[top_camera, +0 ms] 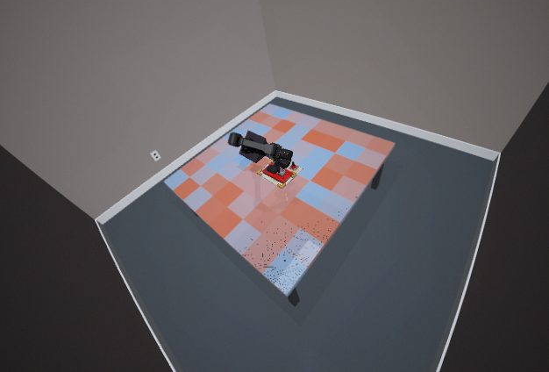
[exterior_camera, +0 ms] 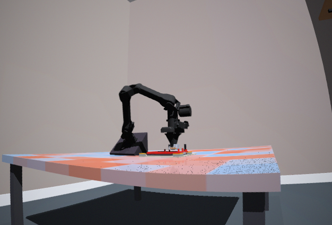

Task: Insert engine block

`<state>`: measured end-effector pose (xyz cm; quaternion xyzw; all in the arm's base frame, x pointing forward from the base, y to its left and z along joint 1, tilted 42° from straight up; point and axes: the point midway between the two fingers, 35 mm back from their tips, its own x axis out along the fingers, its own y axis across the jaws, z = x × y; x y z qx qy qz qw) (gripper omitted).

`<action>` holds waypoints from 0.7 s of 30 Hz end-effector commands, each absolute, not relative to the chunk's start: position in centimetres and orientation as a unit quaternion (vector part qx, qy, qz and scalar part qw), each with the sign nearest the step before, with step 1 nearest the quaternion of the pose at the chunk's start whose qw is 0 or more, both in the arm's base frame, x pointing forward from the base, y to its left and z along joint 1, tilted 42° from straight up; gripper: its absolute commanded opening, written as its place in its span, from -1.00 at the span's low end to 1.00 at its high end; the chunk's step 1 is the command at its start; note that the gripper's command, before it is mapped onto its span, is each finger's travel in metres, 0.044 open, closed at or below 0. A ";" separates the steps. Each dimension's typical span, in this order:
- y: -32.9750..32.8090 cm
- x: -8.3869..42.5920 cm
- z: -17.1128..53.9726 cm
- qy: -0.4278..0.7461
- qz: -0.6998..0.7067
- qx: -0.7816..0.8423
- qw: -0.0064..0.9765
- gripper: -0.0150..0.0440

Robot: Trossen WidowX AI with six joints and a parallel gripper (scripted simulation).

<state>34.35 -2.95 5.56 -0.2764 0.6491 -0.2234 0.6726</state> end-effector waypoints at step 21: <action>-3.3 34.3 5.2 0.649 -0.224 -0.279 0.671 0.05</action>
